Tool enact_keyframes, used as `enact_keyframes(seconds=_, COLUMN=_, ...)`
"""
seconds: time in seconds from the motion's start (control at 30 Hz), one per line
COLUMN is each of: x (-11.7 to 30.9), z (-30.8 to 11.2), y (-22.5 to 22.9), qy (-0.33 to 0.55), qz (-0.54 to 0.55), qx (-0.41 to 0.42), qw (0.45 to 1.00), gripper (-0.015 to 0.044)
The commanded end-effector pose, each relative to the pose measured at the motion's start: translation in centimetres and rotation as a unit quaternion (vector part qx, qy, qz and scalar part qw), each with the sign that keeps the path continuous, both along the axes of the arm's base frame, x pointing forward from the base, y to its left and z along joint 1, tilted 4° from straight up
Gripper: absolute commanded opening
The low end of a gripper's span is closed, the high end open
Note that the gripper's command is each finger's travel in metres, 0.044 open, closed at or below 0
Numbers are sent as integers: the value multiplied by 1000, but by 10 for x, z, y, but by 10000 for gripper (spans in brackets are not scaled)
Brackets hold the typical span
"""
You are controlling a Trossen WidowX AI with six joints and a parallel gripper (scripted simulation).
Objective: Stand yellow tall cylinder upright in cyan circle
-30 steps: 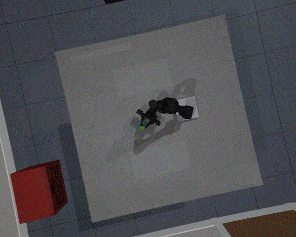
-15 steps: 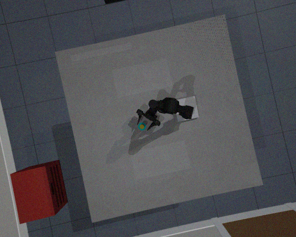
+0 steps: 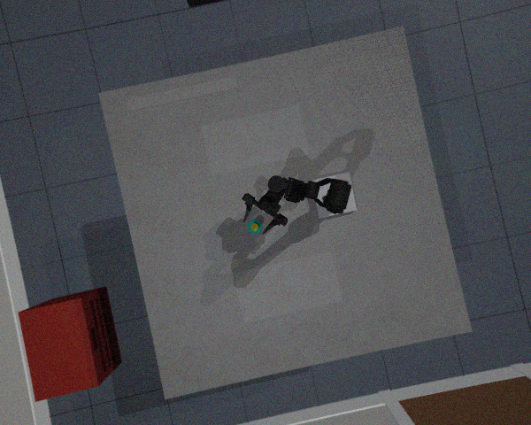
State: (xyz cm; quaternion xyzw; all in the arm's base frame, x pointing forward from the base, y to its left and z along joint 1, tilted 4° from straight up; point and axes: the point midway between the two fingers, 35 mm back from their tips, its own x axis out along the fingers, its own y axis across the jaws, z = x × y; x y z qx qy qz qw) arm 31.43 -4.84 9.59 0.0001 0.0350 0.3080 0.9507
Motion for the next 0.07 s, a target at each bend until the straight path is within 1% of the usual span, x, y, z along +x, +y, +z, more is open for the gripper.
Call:
enact_keyframes(seconds=0.0, x=-1, z=16, y=-1, qy=4, qz=0, qx=12, qw=1000, gripper=400)
enact_keyframes(seconds=0.03, x=-2, z=19, y=-1, qy=5, qz=-1, qx=15, qw=1000, gripper=400)
